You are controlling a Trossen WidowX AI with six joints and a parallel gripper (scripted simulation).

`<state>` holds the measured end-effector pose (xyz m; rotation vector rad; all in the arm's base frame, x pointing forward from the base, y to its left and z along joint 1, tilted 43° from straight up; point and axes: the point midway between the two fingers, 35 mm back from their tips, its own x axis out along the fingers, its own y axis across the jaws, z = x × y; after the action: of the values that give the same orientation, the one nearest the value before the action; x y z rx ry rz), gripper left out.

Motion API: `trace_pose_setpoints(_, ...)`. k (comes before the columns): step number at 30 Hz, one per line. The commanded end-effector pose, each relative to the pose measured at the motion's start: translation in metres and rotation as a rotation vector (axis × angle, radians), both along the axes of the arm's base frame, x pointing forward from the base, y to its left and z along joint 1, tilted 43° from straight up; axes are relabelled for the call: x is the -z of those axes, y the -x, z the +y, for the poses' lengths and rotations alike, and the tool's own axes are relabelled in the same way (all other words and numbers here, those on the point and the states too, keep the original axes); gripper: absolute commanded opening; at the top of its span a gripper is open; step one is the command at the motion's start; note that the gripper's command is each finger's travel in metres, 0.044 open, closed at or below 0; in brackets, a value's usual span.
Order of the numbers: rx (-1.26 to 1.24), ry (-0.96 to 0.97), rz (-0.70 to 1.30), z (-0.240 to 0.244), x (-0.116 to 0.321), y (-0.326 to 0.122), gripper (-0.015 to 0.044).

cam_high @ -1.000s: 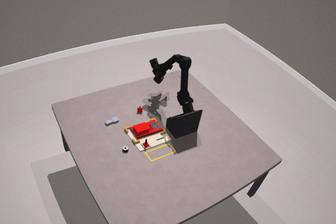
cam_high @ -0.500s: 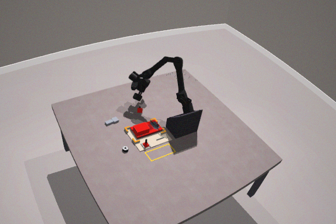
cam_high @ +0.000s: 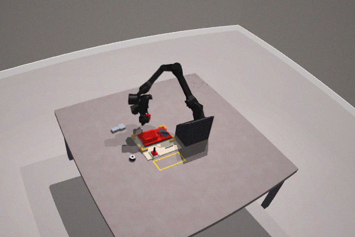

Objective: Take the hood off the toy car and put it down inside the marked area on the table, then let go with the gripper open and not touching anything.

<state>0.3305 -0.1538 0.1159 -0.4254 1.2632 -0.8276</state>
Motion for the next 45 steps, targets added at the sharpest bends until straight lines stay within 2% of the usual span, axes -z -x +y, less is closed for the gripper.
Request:
trace_pose_setpoints(1, -0.098, -0.046, 0.098, 0.049, 0.025, -0.01, 0.044)
trace_pose_setpoints(5, -0.211, -0.073, 0.229, 0.108, 0.049, -0.006, 0.044)
trace_pose_setpoints(8, -0.248, -0.075, 0.276, 0.126, 0.056, 0.0, 0.044)
trace_pose_setpoints(45, -0.248, -0.074, 0.276, 0.104, 0.08, -0.003, 0.044)
